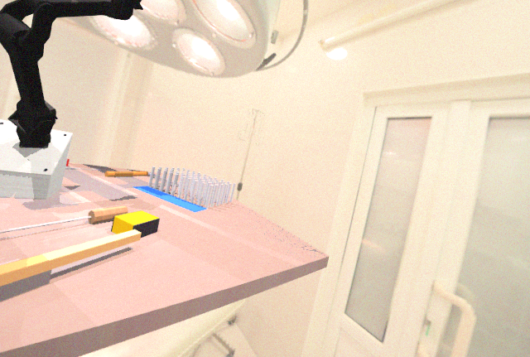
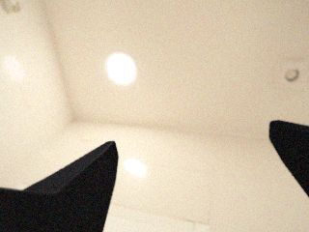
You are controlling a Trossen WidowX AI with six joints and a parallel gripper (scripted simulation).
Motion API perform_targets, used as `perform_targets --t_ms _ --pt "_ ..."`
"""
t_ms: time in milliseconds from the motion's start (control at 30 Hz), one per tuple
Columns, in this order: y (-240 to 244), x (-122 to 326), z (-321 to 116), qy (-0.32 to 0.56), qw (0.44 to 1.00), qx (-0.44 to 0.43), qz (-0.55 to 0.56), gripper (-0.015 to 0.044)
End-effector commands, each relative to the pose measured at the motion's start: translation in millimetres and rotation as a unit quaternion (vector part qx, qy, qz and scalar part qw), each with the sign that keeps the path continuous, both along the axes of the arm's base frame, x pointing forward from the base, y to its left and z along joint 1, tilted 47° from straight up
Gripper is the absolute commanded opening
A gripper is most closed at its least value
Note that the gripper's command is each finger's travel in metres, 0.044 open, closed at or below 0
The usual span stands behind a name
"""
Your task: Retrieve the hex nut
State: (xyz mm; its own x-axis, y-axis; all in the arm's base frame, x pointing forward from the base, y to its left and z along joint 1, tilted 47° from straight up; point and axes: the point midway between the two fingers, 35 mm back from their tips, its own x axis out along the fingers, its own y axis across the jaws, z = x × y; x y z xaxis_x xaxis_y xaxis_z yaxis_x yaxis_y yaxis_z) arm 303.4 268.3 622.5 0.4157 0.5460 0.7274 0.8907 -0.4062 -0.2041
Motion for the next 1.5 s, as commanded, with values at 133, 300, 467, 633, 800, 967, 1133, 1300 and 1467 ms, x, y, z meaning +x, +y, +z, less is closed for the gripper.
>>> perform_targets --t_ms 133,300,467,633,800,967,1133,1300,1467 --pt "-4.5 45.1 -42.3 0.091 0.996 0.018 0.018 0.044" --pt "-23.3 103.4 -107.9 0.218 0.973 0.064 0.035 0.044" --pt "-53.6 148.6 -174.4 0.337 0.931 0.132 0.044 0.044" --pt "-93.2 181.9 -243.4 0.439 0.871 0.218 0.043 0.044" --pt "-142.0 203.8 -317.7 0.514 0.796 0.319 0.03 0.044" --pt "-195.0 209.1 -391.0 0.562 0.707 0.429 0.012 0.044" --pt "-248.7 197.6 -461.5 0.579 0.608 0.544 -0.01 0.044" --pt "-299.2 169.9 -527.2 0.563 0.501 0.656 -0.033 0.044" --pt "-343.6 127.2 -586.5 0.516 0.391 0.76 -0.056 0.044"
